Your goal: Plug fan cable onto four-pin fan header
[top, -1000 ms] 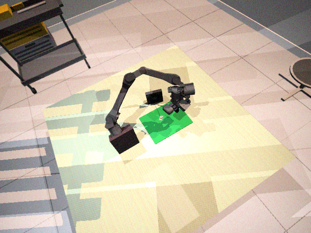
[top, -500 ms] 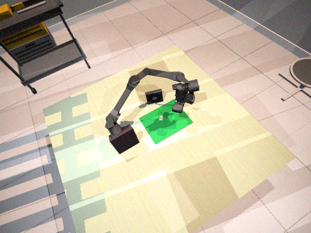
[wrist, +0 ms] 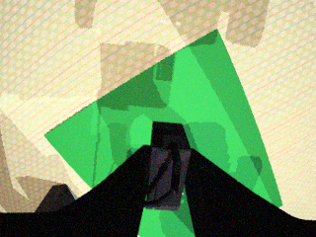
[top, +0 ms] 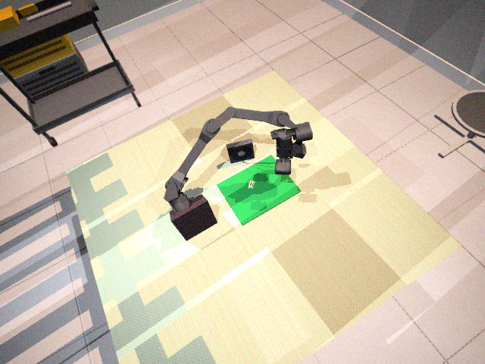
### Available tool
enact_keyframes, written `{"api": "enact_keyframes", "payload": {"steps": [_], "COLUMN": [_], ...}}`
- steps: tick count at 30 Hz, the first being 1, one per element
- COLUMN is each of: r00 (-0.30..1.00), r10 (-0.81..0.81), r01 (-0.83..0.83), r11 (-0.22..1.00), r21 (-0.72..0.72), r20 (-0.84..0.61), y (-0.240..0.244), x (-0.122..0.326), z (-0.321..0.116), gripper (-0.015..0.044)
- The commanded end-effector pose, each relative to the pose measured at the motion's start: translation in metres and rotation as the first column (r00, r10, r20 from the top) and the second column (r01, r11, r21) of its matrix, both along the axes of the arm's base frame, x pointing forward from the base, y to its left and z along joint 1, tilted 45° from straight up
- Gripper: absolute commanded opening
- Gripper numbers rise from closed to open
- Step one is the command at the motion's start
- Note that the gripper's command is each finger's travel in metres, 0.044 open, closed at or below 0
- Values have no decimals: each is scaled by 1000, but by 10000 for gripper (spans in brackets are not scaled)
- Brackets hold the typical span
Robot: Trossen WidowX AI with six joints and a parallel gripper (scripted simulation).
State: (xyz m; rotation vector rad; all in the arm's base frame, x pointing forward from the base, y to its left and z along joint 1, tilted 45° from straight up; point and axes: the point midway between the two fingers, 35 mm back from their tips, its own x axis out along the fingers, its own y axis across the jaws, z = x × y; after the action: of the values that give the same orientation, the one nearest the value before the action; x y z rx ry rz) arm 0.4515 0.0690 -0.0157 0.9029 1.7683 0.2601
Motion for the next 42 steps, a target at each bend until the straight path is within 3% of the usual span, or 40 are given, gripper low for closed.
{"api": "enact_keyframes", "payload": {"steps": [1,42], "r00": [1000,985], "r10": [8,9], "r01": [-8,42], "r11": [1000,957], "r21": [-30,-288], "r20": [16,175], "y": [1,13], "x": [0,6], "z": [-5,-49], "gripper": [0,0]}}
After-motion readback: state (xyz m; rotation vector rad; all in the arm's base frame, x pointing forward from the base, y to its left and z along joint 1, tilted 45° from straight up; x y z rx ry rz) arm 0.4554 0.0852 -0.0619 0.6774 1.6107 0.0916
